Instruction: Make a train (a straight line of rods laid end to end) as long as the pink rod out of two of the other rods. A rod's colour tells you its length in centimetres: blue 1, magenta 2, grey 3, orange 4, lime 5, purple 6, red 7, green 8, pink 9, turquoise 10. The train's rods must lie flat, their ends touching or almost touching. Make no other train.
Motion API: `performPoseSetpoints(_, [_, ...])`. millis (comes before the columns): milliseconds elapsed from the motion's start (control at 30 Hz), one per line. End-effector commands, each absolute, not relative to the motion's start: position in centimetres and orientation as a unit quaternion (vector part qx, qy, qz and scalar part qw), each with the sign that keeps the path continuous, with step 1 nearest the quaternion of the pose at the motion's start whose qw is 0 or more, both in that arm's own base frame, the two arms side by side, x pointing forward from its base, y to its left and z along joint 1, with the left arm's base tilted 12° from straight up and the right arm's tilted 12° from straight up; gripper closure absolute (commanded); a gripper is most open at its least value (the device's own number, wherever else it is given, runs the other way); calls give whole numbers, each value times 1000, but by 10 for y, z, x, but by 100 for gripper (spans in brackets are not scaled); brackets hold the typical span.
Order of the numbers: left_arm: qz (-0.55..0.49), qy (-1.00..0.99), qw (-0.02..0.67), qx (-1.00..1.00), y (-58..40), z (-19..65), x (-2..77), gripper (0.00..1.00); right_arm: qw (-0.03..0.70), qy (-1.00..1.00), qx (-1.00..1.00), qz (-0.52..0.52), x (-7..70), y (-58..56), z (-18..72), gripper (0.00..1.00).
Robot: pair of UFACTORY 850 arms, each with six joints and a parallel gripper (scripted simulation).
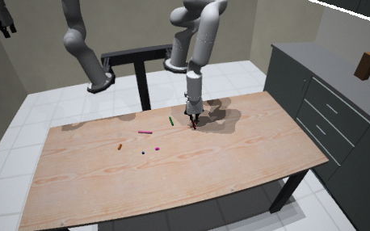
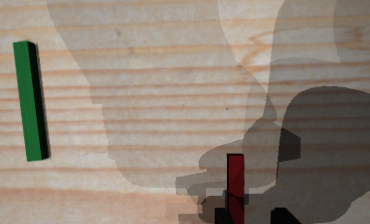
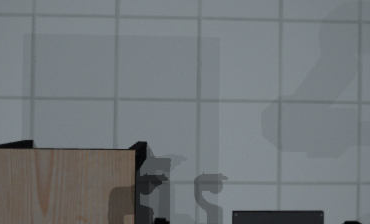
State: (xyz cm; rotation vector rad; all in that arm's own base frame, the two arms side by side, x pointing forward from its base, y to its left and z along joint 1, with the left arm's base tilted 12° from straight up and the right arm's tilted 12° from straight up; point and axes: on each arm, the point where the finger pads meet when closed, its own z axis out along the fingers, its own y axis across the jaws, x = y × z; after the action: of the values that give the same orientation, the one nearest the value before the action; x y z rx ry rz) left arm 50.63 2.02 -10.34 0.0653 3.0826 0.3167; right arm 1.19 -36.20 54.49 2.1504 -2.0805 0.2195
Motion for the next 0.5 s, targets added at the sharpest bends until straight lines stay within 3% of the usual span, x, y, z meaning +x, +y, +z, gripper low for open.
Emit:
performPoseSetpoints(0, [102, 994, 23, 21, 22, -110, 507, 74, 71, -692, 715, 74, 12, -362, 546, 0])
performPoseSetpoints(467, [102, 994, 23, 21, 25, -128, 507, 74, 71, -692, 715, 74, 12, -362, 546, 0])
